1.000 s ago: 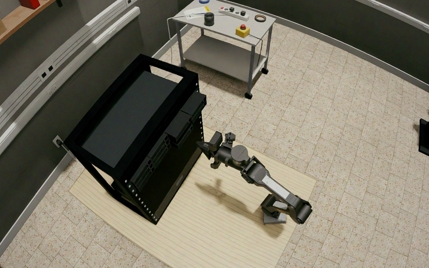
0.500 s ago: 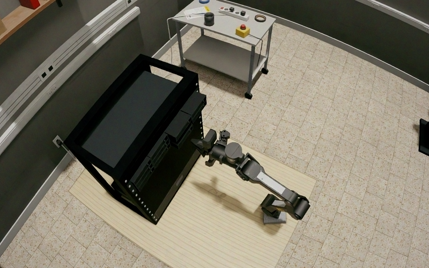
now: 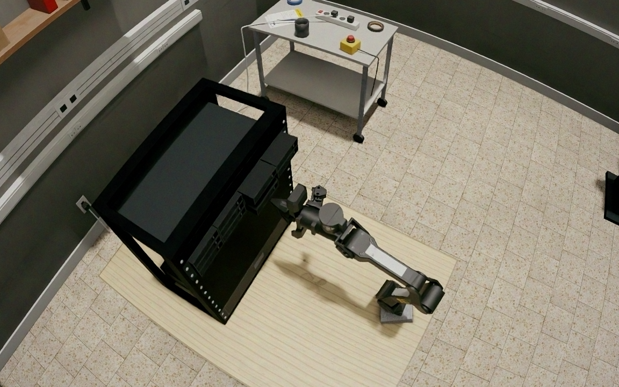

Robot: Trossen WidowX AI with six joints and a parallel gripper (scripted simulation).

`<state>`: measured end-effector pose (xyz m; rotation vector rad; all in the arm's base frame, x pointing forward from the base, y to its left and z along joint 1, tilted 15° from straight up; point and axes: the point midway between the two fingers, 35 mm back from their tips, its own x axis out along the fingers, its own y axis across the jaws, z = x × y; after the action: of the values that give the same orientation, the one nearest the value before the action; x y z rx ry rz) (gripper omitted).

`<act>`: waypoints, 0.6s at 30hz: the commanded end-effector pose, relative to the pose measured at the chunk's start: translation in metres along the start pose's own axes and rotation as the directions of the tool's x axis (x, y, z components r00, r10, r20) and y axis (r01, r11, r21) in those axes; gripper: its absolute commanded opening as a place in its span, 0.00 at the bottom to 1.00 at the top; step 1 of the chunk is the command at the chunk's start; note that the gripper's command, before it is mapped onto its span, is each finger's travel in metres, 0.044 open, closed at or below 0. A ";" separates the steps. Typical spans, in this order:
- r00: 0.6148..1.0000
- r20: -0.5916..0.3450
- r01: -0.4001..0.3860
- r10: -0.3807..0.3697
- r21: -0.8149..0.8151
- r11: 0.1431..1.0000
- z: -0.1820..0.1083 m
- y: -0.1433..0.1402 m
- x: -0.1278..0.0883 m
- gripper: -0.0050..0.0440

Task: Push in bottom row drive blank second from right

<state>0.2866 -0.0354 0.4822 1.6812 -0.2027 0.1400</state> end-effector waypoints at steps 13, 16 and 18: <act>1.000 -0.004 -0.023 0.023 -0.006 1.000 -0.004 0.020 -0.002 0.00; 1.000 -0.004 -0.023 0.023 -0.006 1.000 -0.004 0.020 -0.002 0.00; 1.000 -0.004 -0.023 0.023 -0.006 1.000 -0.004 0.020 -0.002 0.00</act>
<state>0.2845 -0.0350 0.4923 1.6805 -0.2050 0.1426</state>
